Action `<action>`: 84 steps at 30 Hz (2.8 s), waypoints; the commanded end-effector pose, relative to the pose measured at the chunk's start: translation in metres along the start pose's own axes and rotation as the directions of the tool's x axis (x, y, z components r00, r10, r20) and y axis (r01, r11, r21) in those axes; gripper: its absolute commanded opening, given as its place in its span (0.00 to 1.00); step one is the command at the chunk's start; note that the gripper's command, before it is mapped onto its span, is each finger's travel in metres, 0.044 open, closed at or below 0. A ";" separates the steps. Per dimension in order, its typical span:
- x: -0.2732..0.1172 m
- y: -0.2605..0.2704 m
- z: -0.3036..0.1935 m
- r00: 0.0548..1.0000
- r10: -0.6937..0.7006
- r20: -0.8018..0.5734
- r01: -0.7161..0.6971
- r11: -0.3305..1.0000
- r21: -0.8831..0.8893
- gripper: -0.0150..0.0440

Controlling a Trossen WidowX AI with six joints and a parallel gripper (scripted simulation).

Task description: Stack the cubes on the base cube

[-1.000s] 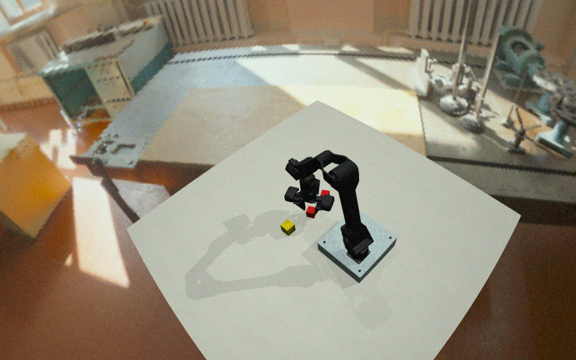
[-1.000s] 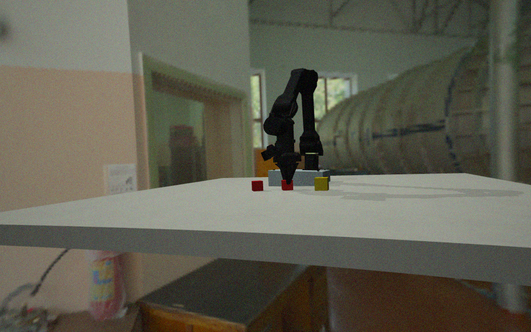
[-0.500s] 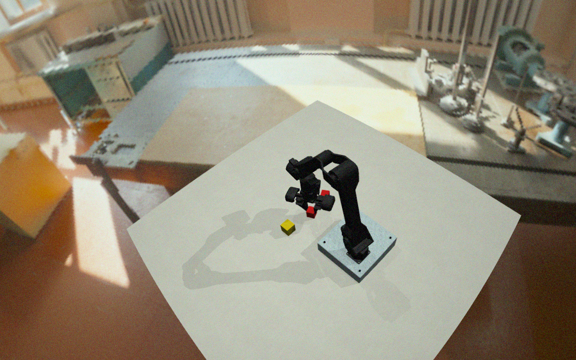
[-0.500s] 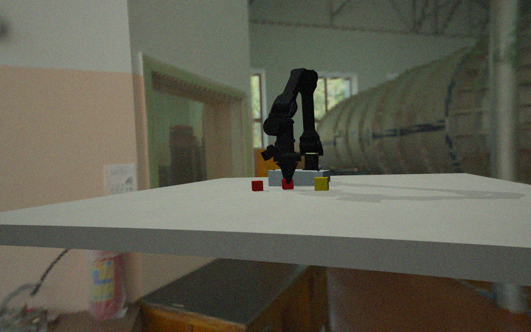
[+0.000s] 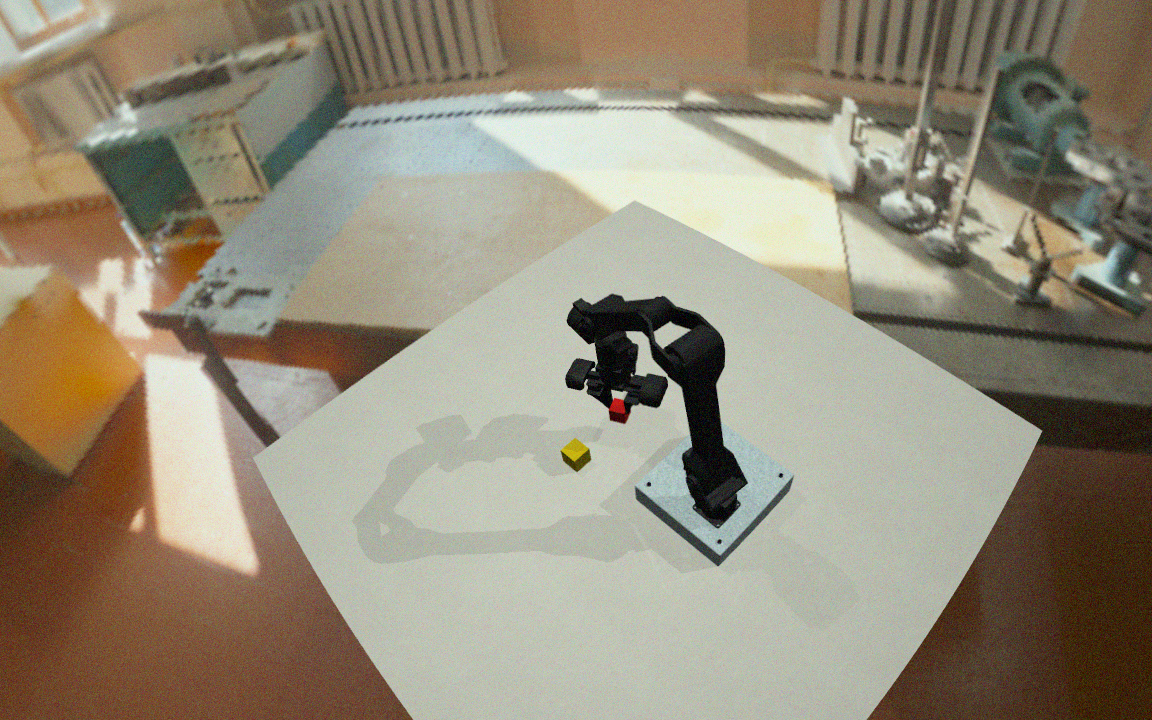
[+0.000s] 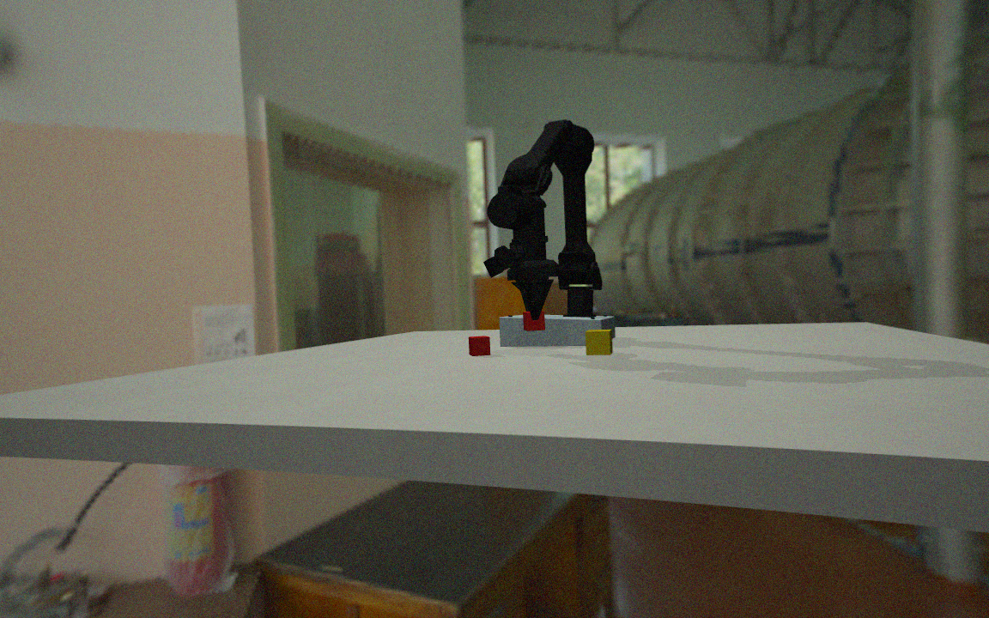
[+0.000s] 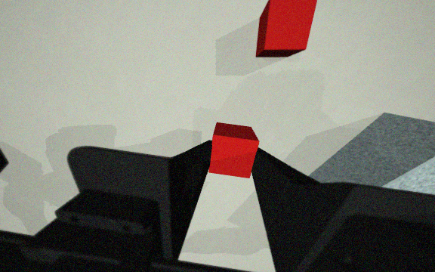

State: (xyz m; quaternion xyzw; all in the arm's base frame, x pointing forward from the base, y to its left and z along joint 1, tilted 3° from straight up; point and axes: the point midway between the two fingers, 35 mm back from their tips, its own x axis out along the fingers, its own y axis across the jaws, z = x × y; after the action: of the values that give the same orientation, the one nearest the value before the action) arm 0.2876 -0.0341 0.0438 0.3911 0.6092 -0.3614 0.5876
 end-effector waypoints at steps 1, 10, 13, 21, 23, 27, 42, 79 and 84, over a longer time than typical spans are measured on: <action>-0.016 0.002 0.001 1.000 0.013 0.010 -0.013 1.000 -0.004 0.43; -0.043 0.001 0.000 1.000 0.012 0.011 -0.012 1.000 -0.003 0.43; -0.052 0.000 -0.001 1.000 0.012 0.011 -0.012 1.000 -0.003 0.43; -0.064 -0.002 -0.003 1.000 0.012 0.011 -0.012 1.000 -0.010 0.43; -0.063 0.000 -0.006 1.000 0.012 0.011 -0.011 0.998 -0.066 0.43; -0.060 0.005 -0.013 1.000 0.012 0.011 -0.009 0.972 -0.233 0.43; -0.048 0.020 -0.042 1.000 0.014 0.008 -0.002 0.644 -0.765 0.43; -0.027 0.036 -0.095 1.000 0.016 0.002 0.008 -0.371 -0.929 0.43; -0.024 0.037 -0.095 1.000 0.016 0.002 0.008 -0.372 -0.928 0.43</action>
State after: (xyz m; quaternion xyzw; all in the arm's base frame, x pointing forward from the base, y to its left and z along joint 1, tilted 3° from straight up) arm 0.2808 0.0654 0.0777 -0.2679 0.6335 0.2981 0.6618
